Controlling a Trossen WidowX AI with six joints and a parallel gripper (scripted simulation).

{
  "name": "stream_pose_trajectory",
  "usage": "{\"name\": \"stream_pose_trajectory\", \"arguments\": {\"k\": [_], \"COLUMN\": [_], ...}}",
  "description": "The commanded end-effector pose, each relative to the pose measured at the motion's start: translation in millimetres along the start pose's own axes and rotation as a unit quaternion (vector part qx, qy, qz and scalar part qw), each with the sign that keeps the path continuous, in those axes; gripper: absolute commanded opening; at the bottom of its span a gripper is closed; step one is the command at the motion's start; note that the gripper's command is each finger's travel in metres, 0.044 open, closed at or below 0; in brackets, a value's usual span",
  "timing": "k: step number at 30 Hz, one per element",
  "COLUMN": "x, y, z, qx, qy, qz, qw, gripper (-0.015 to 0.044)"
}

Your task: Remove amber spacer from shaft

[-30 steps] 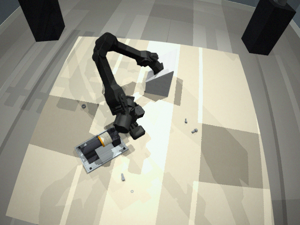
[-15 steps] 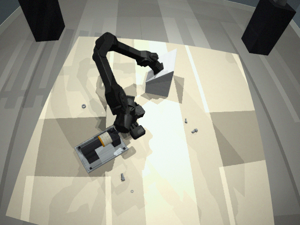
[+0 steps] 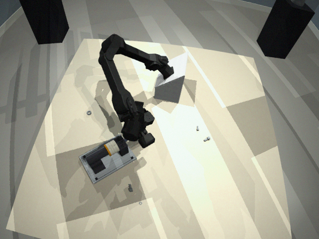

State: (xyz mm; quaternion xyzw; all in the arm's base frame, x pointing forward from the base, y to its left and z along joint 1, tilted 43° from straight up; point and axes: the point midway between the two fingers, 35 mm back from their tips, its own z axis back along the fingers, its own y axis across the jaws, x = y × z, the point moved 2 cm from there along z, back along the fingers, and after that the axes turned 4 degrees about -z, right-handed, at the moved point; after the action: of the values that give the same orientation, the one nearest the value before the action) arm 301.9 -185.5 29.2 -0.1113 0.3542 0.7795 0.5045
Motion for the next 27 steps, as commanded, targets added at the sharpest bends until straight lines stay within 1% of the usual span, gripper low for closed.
{"name": "stream_pose_trajectory", "arguments": {"k": [1,27], "x": [2.5,5.5], "y": [0.4,0.6], "z": [-0.4,-0.5], "qx": [0.0,0.0], "qy": [-0.003,-0.003], "qz": [0.001,0.001], "qw": [1.0,1.0], "gripper": [0.0,0.0]}}
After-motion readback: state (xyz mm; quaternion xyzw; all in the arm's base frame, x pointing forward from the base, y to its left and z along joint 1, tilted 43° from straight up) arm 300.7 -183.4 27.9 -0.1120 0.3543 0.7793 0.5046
